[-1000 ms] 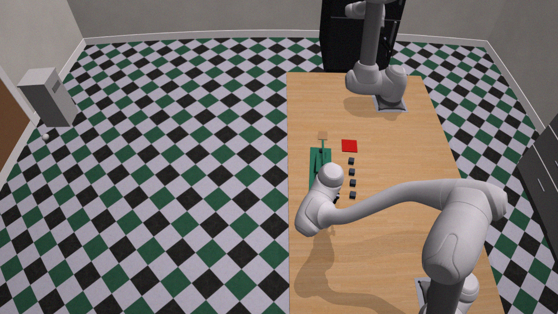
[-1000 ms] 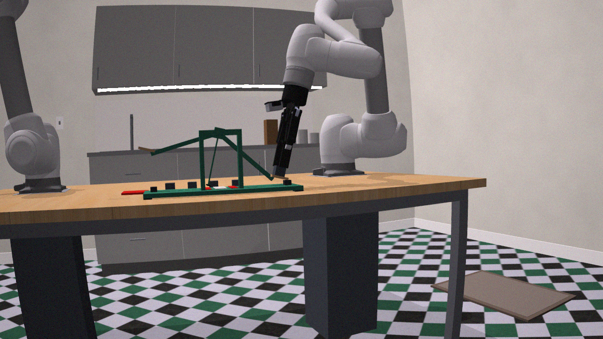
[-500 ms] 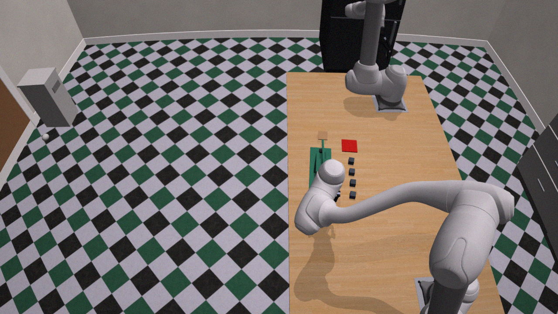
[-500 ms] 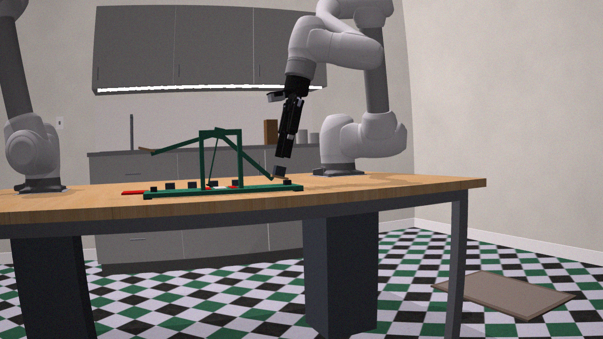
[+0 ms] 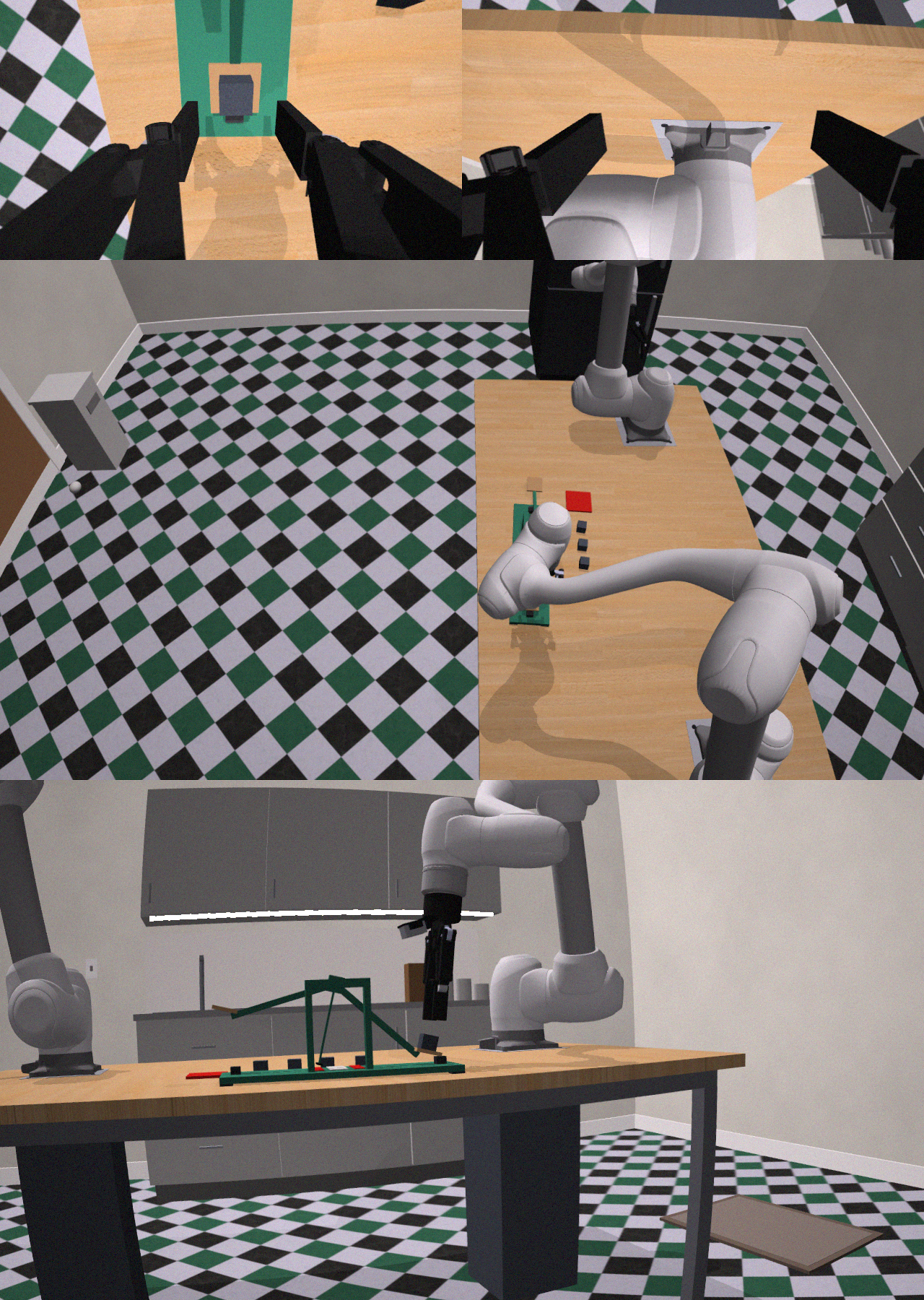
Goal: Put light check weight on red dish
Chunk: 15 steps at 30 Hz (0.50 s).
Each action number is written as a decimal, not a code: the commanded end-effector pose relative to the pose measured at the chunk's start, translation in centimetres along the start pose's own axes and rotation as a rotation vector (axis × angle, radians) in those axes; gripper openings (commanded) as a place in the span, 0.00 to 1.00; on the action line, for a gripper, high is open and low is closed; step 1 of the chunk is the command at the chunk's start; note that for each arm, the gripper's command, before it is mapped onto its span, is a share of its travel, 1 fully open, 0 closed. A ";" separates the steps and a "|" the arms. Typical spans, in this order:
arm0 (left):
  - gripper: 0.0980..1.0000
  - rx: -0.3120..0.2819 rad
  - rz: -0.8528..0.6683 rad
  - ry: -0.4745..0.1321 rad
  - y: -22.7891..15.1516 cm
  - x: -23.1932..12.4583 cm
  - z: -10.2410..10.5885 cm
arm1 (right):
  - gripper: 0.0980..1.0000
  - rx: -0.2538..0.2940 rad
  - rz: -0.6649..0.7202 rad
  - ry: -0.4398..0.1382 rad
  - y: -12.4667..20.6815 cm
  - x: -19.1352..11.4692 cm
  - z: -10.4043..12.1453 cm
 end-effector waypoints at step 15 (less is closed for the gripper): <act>0.40 0.011 -0.001 -0.108 0.1 1.7 -3.8 | 1.00 0.000 0.000 0.001 0.0 0.0 -0.1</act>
Point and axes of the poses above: on each arm, the point where the finger pads meet when closed, its own z axis out along the fingers, its own y axis across the jaws, x = y × z, the point moved 1 cm from there along -z, back along the fingers, and after that the axes turned 5 degrees about -z, right-handed, at the moved point
